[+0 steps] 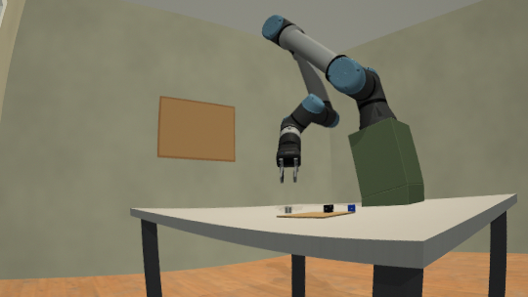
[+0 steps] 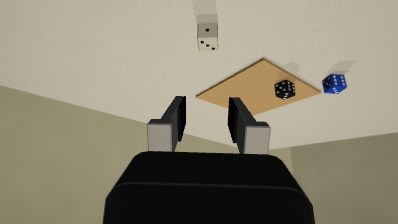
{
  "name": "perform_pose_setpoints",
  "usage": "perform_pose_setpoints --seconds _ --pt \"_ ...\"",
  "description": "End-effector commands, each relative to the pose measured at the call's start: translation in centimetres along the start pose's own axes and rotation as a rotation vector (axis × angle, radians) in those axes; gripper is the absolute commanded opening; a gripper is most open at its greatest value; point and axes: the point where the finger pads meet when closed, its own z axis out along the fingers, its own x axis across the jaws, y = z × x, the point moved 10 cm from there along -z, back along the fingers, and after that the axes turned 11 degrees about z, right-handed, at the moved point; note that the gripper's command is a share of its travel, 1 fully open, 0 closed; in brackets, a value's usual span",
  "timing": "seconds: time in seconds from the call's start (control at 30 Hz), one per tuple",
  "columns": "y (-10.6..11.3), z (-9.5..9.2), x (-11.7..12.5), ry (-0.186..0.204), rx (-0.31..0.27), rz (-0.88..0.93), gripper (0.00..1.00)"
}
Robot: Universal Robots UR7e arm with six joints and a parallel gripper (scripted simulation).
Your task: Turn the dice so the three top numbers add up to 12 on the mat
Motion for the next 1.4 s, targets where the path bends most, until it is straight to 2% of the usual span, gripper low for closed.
perform_pose_setpoints --seconds 0.0,0.2,0.23,0.3,0.37,0.6,0.63,0.87,0.93,1.17,1.37 --pt "1.9 0.3 0.4 -0.028 0.119 0.003 0.7" --pt "4.4 1.1 0.9 -0.055 0.282 0.003 0.7" --pt "4.5 1.1 0.9 -0.056 0.289 0.003 0.7" --pt "5.3 1.4 1.1 -0.067 0.346 0.003 0.7" --pt "5.3 1.4 1.1 -0.067 0.346 0.003 0.7" --pt "8.1 2.6 1.6 -0.106 0.533 0.004 0.7" --pt "8.1 2.6 1.6 -0.106 0.534 0.004 0.7" --pt "10.4 3.9 2.0 -0.136 0.7 0.006 0.7" --pt "10.4 3.9 2.0 -0.136 0.7 0.006 0.7" --pt "12.1 5.1 2.3 -0.161 0.827 0.007 0.7" --pt "12.9 5.7 2.5 -0.175 0.89 0.006 0.7"
